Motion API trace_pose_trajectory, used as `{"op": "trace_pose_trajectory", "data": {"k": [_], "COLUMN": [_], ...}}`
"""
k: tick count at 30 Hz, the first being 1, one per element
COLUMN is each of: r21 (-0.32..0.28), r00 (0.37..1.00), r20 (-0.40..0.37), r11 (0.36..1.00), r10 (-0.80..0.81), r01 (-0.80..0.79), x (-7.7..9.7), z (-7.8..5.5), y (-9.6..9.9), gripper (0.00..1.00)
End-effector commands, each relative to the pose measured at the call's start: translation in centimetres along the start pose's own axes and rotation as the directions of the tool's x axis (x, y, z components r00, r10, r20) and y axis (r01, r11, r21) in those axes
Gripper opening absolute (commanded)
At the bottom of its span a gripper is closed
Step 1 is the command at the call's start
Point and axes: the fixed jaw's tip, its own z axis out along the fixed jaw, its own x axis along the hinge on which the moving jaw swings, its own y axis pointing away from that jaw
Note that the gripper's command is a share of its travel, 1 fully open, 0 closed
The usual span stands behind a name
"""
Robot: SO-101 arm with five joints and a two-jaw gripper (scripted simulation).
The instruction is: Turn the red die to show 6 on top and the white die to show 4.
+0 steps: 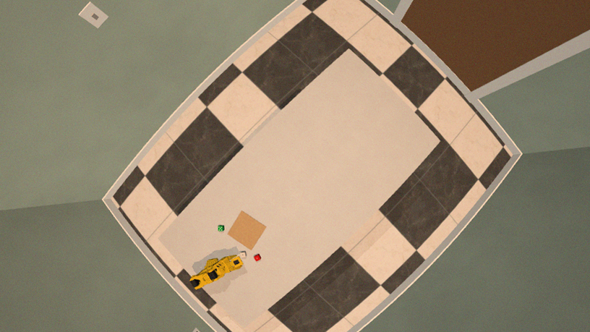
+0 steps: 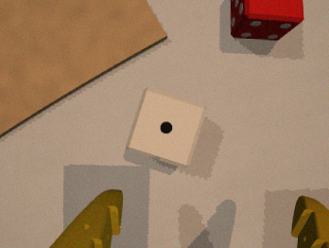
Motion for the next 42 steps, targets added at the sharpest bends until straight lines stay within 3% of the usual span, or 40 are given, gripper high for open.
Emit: {"op": "trace_pose_trajectory", "data": {"k": [1, 8, 26, 42], "r21": [-0.004, -0.007, -0.025, -0.023], "r00": [1.000, 1.000, 0.983, 0.981], "r20": [0.000, 0.024, 0.184, 0.193], "r11": [1.000, 1.000, 1.000, 1.000], "r10": [0.004, 0.005, 0.007, -0.003], "r01": [-0.004, -0.004, -0.003, 0.007], "x": [-0.1, -0.3, -2.0, -2.1], "z": [-0.1, -0.2, -1.2, -1.4], "y": [0.1, 0.1, 0.3, 0.3], "gripper": [0.31, 0.31, 0.31, 0.31]}}
